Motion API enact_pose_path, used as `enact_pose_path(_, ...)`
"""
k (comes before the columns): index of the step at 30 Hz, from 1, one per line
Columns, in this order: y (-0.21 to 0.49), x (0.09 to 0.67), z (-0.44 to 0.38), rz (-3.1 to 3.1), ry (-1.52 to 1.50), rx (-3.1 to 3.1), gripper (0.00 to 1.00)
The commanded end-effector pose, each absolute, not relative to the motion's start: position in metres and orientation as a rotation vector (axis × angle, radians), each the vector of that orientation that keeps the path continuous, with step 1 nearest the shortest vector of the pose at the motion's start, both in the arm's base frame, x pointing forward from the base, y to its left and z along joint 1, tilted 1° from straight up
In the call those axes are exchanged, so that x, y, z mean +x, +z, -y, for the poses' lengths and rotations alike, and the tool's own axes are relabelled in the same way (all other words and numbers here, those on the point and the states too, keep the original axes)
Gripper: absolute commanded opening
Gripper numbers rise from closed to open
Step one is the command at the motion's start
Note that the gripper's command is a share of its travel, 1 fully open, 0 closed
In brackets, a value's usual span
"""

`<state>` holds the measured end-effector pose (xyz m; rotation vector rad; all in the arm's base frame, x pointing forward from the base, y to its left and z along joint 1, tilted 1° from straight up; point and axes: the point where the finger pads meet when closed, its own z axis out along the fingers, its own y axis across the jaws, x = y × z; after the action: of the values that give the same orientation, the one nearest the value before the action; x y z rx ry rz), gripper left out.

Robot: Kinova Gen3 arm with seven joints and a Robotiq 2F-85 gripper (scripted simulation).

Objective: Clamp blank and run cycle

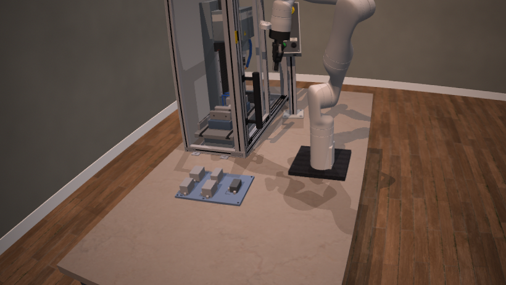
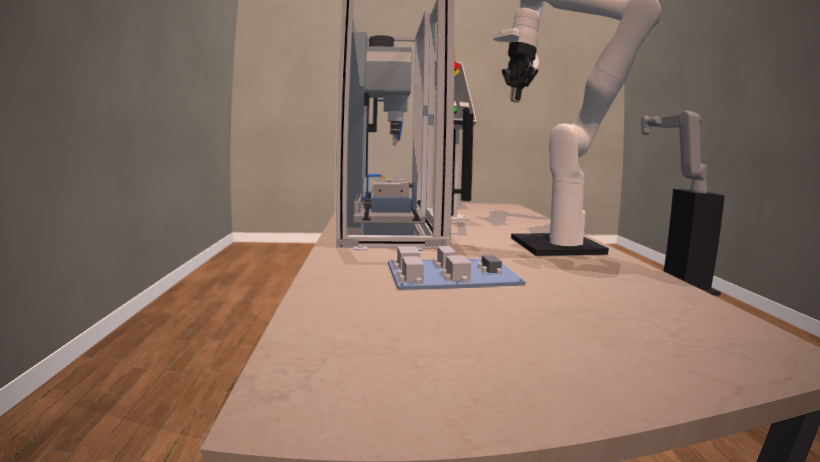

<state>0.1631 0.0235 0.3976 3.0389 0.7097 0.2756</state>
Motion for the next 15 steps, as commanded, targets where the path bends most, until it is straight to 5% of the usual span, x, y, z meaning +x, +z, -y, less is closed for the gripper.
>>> enact_pose_path(1,0.401,0.158,-0.013,-0.661,0.33,3.045,0.1)
enact_pose_path(15,0.414,0.135,0.027,-0.465,0.54,3.054,0.1)
